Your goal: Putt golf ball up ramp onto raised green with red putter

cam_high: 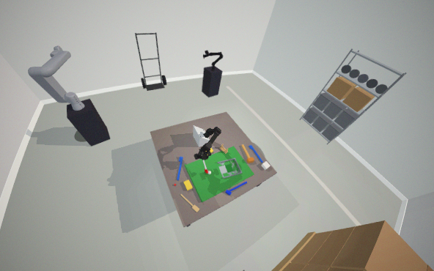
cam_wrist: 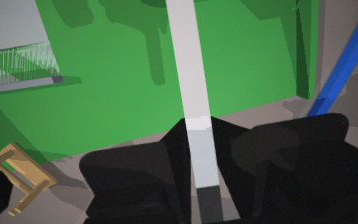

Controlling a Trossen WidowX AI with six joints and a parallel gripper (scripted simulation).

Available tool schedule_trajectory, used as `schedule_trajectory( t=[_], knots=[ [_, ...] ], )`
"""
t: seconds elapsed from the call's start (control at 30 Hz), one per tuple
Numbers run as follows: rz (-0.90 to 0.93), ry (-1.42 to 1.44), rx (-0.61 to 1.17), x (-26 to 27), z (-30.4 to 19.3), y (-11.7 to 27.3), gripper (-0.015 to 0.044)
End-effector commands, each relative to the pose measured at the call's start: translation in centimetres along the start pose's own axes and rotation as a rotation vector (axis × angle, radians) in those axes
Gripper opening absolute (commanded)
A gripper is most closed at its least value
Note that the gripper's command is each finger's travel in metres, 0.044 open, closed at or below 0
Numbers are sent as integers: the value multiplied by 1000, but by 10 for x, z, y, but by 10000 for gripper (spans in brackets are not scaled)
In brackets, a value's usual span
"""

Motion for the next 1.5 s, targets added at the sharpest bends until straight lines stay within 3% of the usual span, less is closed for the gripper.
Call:
schedule_trajectory(
  t=[0.0, 0.43, 1.47],
  knots=[
    [-1, -59, -3, -14, -4, 1, 0],
    [0, -59, -3, -14, -4, -38, 0],
    [-3, -52, 3, -14, -4, -65, 0]
  ],
)
Point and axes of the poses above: the point midway between the two fingers, 35 mm back from their tips, its own y axis back along the fingers, its own x axis across the jaws, z = x × y, the point moved 7 cm from there along y, back along the fingers, and after that the axes turned 2 degrees about -y, right-handed, at the moved point
